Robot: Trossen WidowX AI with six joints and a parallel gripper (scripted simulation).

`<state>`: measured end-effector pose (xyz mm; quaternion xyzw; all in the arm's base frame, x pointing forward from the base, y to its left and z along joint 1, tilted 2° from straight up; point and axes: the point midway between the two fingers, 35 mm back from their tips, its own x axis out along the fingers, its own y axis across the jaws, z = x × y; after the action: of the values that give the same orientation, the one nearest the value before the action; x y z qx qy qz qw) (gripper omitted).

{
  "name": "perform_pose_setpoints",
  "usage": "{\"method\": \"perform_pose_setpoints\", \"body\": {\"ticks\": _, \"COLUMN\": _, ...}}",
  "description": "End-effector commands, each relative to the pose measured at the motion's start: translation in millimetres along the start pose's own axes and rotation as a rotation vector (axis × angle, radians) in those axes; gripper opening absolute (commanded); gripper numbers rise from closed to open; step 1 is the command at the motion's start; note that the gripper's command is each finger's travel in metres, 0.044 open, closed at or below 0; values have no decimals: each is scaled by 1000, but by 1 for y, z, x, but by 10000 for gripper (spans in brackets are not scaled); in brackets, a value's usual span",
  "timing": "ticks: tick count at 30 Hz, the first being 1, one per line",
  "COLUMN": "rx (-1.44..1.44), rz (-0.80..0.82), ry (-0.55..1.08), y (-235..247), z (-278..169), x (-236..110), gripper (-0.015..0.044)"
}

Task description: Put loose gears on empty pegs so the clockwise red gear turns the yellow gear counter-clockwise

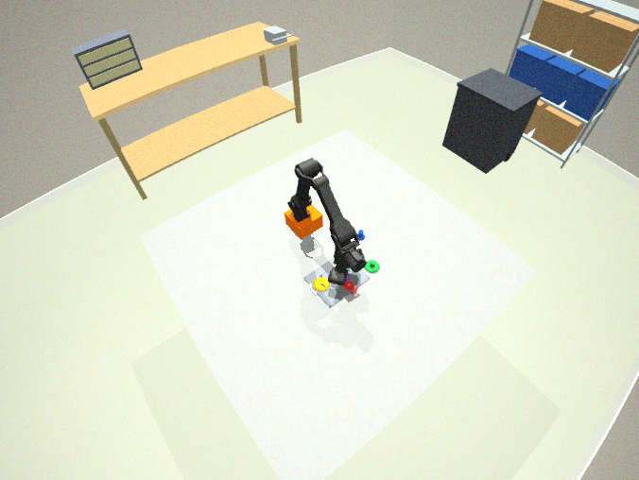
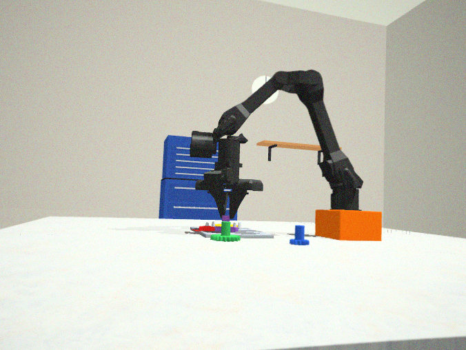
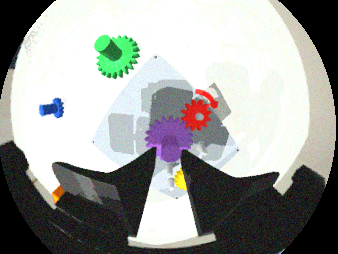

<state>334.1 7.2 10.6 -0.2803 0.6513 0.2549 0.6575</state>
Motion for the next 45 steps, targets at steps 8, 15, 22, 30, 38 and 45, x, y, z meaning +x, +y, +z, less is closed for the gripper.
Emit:
{"method": "perform_pose_setpoints", "body": {"ticks": 8, "rx": 32, "rz": -7, "ry": -6, "y": -1, "z": 1, "x": -47, "gripper": 140}}
{"method": "perform_pose_setpoints", "body": {"ticks": 15, "rx": 56, "rz": -2, "ry": -4, "y": 44, "z": 19, "x": -39, "gripper": 298}}
{"method": "perform_pose_setpoints", "body": {"ticks": 22, "rx": 266, "rz": 7, "ry": -8, "y": 141, "z": 39, "x": -39, "gripper": 440}}
{"method": "perform_pose_setpoints", "body": {"ticks": 30, "rx": 513, "rz": 19, "ry": -5, "y": 230, "z": 30, "x": -38, "gripper": 440}}
{"method": "perform_pose_setpoints", "body": {"ticks": 38, "rx": 513, "rz": 19, "ry": -5, "y": 229, "z": 31, "x": -32, "gripper": 440}}
{"method": "perform_pose_setpoints", "body": {"ticks": 45, "rx": 513, "rz": 19, "ry": -5, "y": 230, "z": 31, "x": -15, "gripper": 440}}
